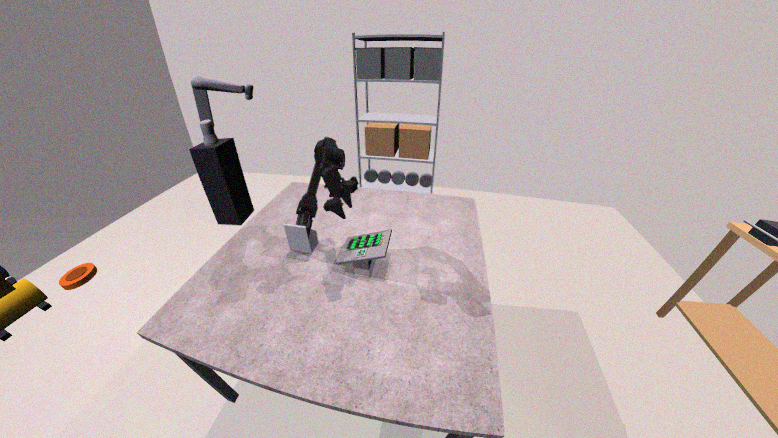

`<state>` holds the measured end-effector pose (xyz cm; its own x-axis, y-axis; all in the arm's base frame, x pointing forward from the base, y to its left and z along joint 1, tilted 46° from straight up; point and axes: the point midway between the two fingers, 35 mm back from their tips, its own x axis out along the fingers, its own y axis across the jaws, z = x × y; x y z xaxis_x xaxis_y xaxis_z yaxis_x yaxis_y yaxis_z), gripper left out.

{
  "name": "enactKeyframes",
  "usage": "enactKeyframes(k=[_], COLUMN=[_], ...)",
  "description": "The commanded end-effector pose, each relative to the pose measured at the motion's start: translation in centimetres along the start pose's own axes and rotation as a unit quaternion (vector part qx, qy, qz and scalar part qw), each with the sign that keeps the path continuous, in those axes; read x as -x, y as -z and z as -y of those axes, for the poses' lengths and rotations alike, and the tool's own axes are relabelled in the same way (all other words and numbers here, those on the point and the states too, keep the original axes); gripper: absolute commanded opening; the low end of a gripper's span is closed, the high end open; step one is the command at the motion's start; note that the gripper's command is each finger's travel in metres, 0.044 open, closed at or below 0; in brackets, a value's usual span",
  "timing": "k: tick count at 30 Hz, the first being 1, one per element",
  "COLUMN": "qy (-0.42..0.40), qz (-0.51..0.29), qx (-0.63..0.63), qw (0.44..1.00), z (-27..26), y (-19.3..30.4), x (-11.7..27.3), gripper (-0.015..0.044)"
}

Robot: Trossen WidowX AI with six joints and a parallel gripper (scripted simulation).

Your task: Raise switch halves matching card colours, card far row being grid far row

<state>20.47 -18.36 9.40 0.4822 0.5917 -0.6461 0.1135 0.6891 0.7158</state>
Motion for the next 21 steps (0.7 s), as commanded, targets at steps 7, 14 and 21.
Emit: enactKeyframes(k=[7, 14, 21], qy=[0.008, -0.005, -0.005], qz=[-0.008, -0.011, -0.023], qx=[0.005, 0.011, 0.011], qw=[1.000, 1.000, 1.000], z=[-2.7, -5.8, -5.9], y=[-4.6, -6.8, -6.8], x=[-6.1, -10.2, -13.7], gripper=[0.0216, 0.0033, 0.0000])
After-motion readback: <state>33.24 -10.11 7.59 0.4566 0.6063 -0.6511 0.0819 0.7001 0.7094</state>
